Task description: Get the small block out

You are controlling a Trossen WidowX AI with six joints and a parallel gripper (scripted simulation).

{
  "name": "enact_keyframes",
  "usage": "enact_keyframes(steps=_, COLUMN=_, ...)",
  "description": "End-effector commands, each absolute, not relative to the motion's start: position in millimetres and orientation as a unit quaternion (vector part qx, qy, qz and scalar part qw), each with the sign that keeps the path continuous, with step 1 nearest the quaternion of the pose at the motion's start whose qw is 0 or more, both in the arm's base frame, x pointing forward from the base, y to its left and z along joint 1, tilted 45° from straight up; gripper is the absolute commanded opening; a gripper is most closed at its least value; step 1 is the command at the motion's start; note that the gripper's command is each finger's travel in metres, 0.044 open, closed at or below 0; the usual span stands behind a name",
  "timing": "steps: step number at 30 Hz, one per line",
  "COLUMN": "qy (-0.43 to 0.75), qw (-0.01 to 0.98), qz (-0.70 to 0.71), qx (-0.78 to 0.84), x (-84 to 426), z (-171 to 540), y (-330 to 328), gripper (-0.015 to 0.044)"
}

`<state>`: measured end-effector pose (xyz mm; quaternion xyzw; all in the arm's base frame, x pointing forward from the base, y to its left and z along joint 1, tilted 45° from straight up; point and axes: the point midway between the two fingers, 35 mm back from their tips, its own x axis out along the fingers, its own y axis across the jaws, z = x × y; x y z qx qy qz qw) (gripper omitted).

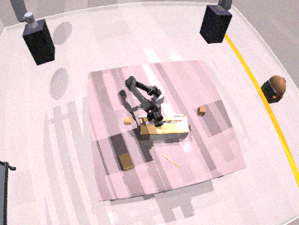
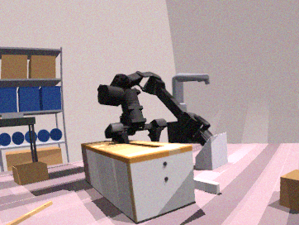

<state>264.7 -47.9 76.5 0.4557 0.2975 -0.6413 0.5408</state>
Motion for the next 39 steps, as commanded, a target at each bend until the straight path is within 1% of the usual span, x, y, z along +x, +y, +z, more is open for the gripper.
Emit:
enact_keyframes(steps=1, qy=0.297, qw=0.541, qz=-0.641, qx=0.456, x=266.4, z=73.0, y=-44.2, gripper=0.04)
enact_keyframes(steps=22, qy=0.298, qw=0.54, qz=-0.641, qx=0.457, x=280.7, z=32.6, y=-4.9, gripper=0.04)
enact_keyframes(steps=29, qy=0.298, qw=0.54, qz=-0.641, qx=0.457, x=276.3, z=42.4, y=-14.4, gripper=0.04)
enact_keyframes(steps=39, qy=0.298, qw=0.54, qz=-0.641, qx=0.457, x=277.6, z=39.0, y=-11.1, gripper=0.04)
